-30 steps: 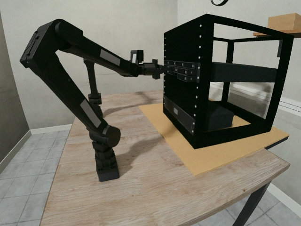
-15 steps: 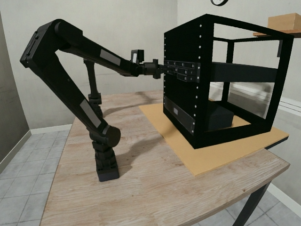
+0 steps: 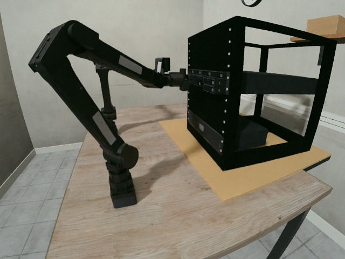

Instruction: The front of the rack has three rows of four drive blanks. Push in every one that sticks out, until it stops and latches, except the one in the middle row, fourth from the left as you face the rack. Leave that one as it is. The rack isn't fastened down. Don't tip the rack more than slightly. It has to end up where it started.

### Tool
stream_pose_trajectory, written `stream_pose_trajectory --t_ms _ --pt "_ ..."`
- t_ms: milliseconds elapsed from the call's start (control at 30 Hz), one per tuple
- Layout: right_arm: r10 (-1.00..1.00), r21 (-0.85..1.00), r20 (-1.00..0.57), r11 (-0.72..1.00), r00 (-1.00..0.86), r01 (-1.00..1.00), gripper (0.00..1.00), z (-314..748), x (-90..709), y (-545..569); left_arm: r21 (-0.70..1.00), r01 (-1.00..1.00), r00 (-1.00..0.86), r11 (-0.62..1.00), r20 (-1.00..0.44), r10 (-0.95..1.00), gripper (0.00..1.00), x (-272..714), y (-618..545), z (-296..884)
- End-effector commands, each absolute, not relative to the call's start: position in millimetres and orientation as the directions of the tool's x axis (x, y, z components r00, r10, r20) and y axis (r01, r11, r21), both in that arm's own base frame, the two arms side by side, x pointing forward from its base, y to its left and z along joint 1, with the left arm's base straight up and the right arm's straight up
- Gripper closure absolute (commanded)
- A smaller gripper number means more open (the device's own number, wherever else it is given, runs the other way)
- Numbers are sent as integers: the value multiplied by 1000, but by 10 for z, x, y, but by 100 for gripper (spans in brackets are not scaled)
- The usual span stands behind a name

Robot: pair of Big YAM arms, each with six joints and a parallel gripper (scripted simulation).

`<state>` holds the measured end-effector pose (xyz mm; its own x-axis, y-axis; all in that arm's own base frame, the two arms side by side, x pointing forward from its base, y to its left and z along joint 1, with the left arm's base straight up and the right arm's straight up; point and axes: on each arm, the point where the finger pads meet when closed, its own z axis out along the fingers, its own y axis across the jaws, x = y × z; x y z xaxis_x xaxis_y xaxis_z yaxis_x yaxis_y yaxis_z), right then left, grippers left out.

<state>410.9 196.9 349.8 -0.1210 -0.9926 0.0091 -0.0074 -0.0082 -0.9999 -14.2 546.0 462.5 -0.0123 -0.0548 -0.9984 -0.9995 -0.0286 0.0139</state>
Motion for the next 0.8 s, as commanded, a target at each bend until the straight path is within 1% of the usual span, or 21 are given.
stream_pose_trajectory --t_ms 0,533,767 --pt "-993 -998 -50 45 -109 47 100 3795 4158 2060 0 -1000 0 -27 -1000 0 0 -144 5447 5005" --pt "-990 -996 -63 56 -124 66 100 3916 4429 1987 0 -1000 0 -27 -1000 0 0 -144 5447 5005" --pt "-991 -998 -50 44 -123 51 100 3814 4420 1983 0 -1000 0 -27 -1000 0 0 -144 5447 5005"
